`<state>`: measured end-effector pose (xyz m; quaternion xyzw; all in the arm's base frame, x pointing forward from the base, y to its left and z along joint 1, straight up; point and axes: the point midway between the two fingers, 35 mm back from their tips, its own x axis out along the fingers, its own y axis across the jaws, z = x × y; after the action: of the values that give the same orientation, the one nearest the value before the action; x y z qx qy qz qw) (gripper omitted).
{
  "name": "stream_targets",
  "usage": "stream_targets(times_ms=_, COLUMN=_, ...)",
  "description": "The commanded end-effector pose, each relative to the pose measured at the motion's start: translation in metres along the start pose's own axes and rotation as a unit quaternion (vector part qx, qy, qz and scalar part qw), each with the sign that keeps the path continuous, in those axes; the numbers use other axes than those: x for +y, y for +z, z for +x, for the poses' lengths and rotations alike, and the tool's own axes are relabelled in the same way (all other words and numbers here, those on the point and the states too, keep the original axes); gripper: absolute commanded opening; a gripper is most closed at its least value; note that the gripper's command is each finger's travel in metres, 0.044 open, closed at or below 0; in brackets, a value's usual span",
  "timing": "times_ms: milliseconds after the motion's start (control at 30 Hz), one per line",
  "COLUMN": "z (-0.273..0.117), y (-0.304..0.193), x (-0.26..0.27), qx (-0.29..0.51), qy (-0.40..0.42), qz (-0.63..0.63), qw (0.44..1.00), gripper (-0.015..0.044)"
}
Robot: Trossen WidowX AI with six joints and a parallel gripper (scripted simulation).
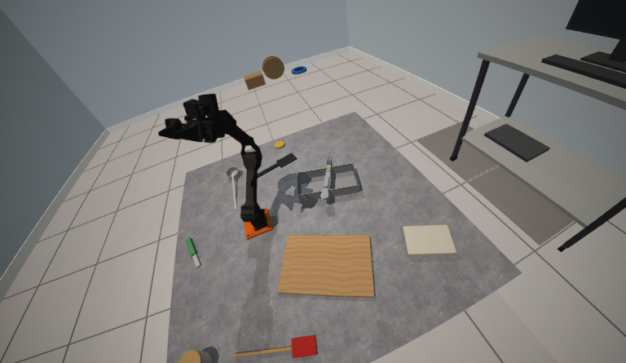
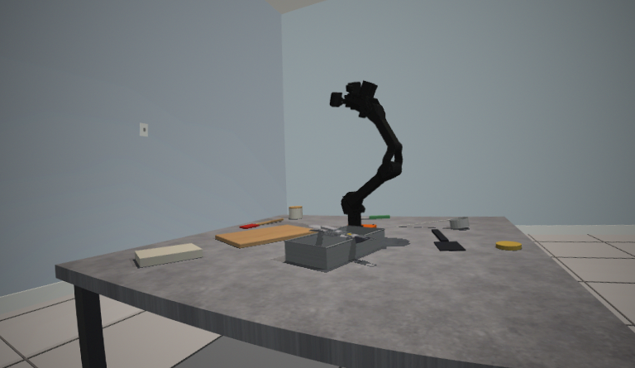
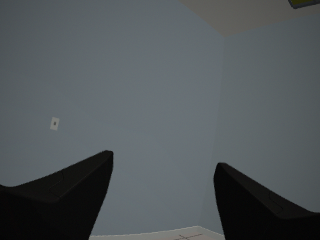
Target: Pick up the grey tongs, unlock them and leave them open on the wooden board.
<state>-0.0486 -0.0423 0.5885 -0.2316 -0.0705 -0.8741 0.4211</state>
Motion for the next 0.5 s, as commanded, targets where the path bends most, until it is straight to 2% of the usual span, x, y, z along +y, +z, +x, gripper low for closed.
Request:
stream_targets(times_ms=0, z=0.027, y=-0.031, x=0.026, qx=0.046, qy=0.081, qz=-0.002, qw=0.996, gripper=0.026)
stream_targets(times_ms=233, z=0.059, y=-0.079, x=0.099, qx=0.105, qy=0.23, qz=-0.018, qw=0.967, gripper=0.026)
stream_targets(times_ms=467, z=0.051, y=-0.115, x=0.189, qx=0.133, qy=0.381, qz=-0.057, qw=0.913, gripper=0.026)
